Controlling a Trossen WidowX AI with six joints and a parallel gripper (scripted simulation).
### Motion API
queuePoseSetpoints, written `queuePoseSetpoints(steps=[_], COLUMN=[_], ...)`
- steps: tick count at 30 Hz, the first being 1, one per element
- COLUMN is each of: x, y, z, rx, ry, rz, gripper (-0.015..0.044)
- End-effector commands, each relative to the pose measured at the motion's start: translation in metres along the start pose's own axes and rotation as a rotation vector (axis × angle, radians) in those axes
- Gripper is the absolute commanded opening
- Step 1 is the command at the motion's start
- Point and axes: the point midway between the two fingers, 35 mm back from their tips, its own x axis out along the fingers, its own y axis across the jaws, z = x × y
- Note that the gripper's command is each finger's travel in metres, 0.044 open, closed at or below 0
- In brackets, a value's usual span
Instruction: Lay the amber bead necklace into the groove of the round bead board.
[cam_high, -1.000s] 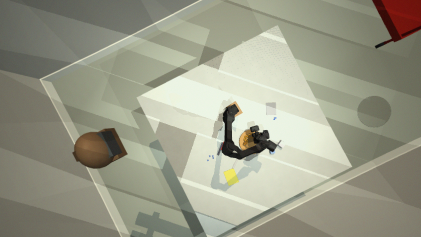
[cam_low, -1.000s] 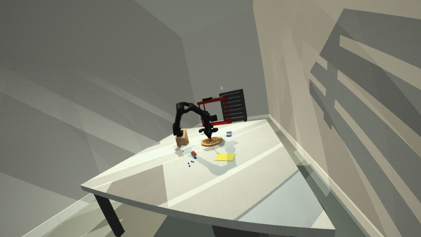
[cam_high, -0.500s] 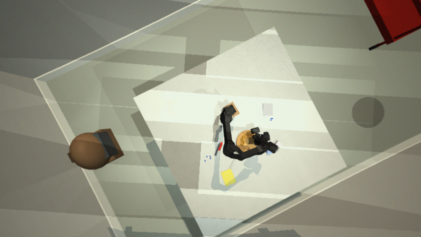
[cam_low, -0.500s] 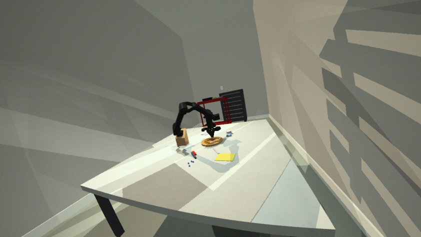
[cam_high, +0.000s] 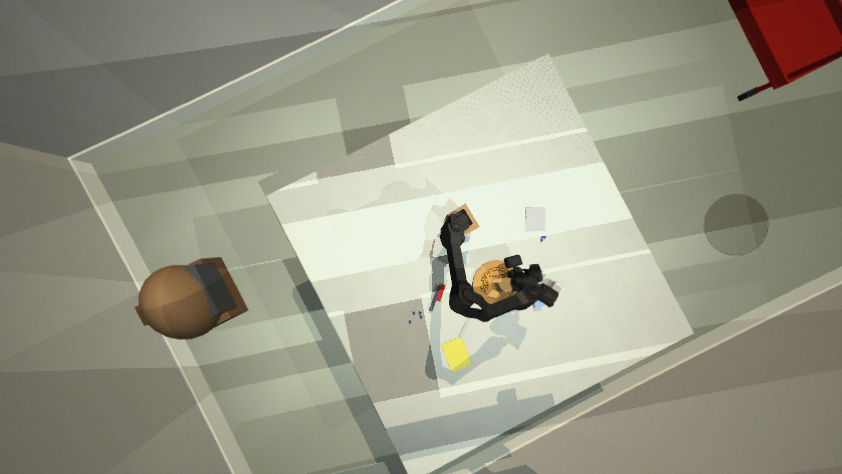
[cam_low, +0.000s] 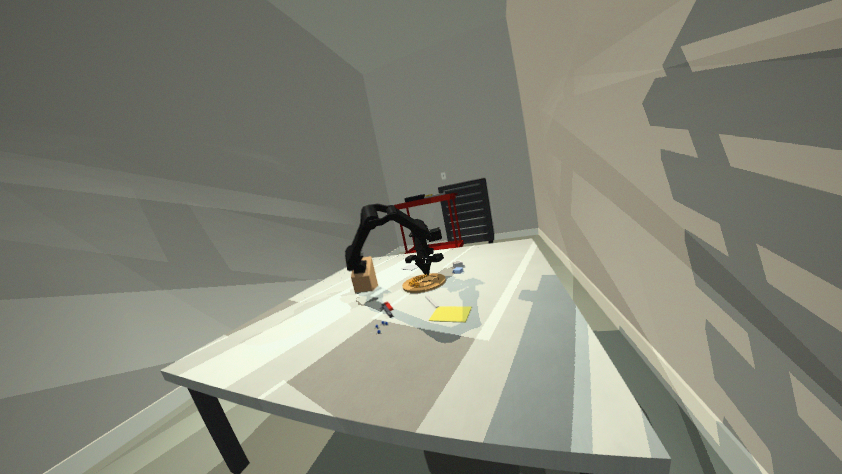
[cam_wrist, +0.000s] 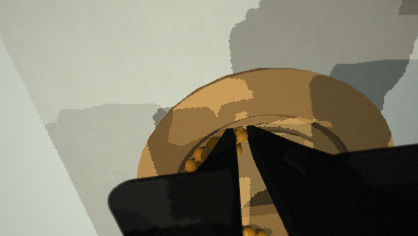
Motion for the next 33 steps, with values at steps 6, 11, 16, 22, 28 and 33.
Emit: queuePoseSetpoints(steps=[6, 11, 16, 22, 28, 33], x=[-0.0005, -0.0005, -0.0015, -0.0054, -0.0054, -0.0054], y=[-0.0001, -0.0001, 0.0005, 0.0005, 0.0005, 0.0005], z=[0.0, 0.0, -0.0005, -0.0004, -0.0004, -0.0004], rx=[0.0, 0.0, -0.003, -0.004, -0.004, -0.004], ry=[0.0, 0.0, 0.002, -0.001, -0.001, -0.001], rz=[-0.001, -0.001, 0.002, 0.002, 0.002, 0.002], gripper=[0.0184, 0.0315, 0.044, 0.044, 0.044, 0.044])
